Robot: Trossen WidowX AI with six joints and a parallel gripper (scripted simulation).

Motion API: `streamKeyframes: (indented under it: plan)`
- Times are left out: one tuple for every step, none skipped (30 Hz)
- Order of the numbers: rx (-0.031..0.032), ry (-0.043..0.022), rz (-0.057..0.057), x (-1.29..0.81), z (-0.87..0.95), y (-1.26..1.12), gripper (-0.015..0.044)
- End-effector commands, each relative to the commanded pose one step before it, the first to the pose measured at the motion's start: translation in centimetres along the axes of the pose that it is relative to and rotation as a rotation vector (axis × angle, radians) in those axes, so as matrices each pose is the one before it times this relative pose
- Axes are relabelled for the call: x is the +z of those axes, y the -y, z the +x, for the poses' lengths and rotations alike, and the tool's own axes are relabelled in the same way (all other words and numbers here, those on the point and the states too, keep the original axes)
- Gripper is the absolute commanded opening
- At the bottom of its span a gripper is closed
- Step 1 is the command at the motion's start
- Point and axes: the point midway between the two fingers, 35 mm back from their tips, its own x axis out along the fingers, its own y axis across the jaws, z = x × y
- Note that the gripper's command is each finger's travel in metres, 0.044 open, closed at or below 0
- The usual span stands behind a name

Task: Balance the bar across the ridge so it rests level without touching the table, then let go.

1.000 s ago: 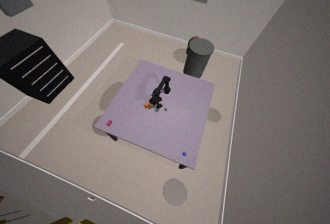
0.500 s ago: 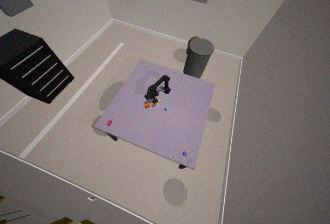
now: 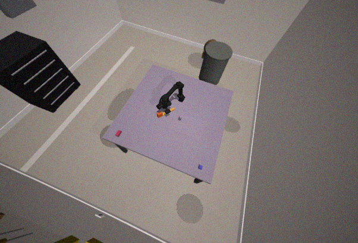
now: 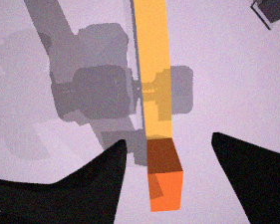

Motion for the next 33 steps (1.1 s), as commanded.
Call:
streamKeyframes:
  plan:
    - [0.00632,0.01029,-0.0030,0.171,2.658,-0.117,0.0315]
    - [0.00002,0.00007,0.0000,0.070,0.682,-0.018,0.0315]
    - [0.00002,0.00009,0.0000,0.088,0.678,-0.022,0.0315]
    - [0.00003,0.00011,0.0000,0.105,0.674,-0.027,0.0315]
    - [0.00003,0.00010,0.0000,0.098,0.541,-0.025,0.0315]
    - [0.00002,0.00007,0.0000,0.065,0.326,-0.017,0.0315]
    - [0.00001,0.00002,0.0000,0.023,0.109,-0.006,0.0315]
    - [0.00000,0.00000,0.0000,0.000,0.000,0.000,0.0315]
    - [0.00000,0.00000,0.0000,0.000,0.000,0.000,0.0315]
    - [0.00000,0.00000,0.0000,-0.001,0.027,0.000,0.0315]
    - [0.00000,0.00000,0.0000,-0.002,0.054,0.001,0.0315]
    - [0.00000,0.00000,0.0000,-0.003,0.077,0.001,0.0315]
    - [0.00000,0.00000,0.0000,-0.004,0.101,0.001,0.0315]
    - [0.00000,0.00000,0.0000,-0.004,0.125,0.001,0.0315]
    - [0.00000,0.00000,0.0000,-0.004,0.149,0.001,0.0315]
    - [0.00000,0.00000,0.0000,-0.003,0.162,0.001,0.0315]
    - [0.00000,0.00000,0.0000,-0.002,0.165,0.001,0.0315]
    - [0.00000,0.00000,0.0000,-0.001,0.165,0.000,0.0315]
    - [0.00000,0.00001,0.0000,0.000,0.165,0.000,0.0315]
    - [0.00000,0.00001,0.0000,0.001,0.165,0.000,0.0315]
    - [0.00000,0.00001,0.0000,0.002,0.165,0.000,0.0315]
    - [0.00000,0.00001,0.0000,0.003,0.165,-0.001,0.0315]
    - [0.00000,0.00001,0.0000,0.004,0.164,-0.001,0.0315]
    - [0.00000,0.00001,0.0000,0.005,0.164,-0.001,0.0315]
    - [0.00000,0.00001,0.0000,0.006,0.164,-0.001,0.0315]
    - [0.00000,0.00001,0.0000,0.007,0.164,-0.002,0.0315]
    - [0.00000,0.00001,0.0000,0.006,0.133,-0.002,0.0315]
    - [0.00000,0.00001,0.0000,0.004,0.080,-0.001,0.0315]
    - [0.00000,0.00000,0.0000,0.001,0.027,0.000,0.0315]
    - [0.00000,0.00000,0.0000,0.000,0.000,0.000,0.0315]
    - [0.00000,0.00000,0.0000,0.000,0.000,0.000,0.0315]
    - [0.00000,0.00000,0.0000,0.000,0.000,0.000,0.0315]
    - [0.00000,0.00000,0.0000,0.000,0.000,0.000,0.0315]
